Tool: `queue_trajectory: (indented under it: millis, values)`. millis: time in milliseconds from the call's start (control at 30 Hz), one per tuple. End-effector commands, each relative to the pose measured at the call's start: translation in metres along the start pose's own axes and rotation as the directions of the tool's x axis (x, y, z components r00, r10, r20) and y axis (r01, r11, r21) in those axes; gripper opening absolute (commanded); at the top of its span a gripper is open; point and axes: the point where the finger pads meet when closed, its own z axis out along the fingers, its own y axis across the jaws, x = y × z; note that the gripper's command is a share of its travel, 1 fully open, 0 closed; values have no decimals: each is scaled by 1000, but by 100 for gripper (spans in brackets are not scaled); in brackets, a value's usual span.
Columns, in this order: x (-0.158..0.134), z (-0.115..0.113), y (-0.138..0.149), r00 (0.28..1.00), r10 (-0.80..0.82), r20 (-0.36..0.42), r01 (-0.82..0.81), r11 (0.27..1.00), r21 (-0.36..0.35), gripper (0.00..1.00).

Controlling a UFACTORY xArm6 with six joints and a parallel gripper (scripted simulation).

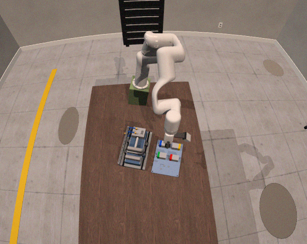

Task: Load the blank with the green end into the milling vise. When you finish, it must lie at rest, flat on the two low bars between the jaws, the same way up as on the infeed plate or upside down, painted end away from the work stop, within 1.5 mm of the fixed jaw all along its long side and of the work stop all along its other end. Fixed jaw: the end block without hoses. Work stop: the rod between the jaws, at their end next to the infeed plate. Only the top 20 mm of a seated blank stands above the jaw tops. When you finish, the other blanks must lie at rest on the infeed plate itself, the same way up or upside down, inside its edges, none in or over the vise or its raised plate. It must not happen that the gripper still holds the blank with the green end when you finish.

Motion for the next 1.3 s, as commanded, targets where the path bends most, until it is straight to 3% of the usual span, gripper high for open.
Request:
queue_trajectory:
  millis: [0, 167, 500, 733, 1067, 1267]
  values:
    - [-1, 11, 5, 1000, -1, -4, 1, 1000, -6, 72]
    - [-1, 11, 5, 1000, -1, -4, 1, 1000, -6, 72]
    - [-15, 67, 18, 1000, -1, -4, 1, 1000, -6, 72]
    - [-15, 67, 18, 1000, -1, -4, 1, 1000, -6, 72]
    - [-27, 121, 31, 1000, -1, -3, 1, 1000, -6, 72]
    - [-27, 121, 31, 1000, -1, -3, 1, 1000, -6, 72]
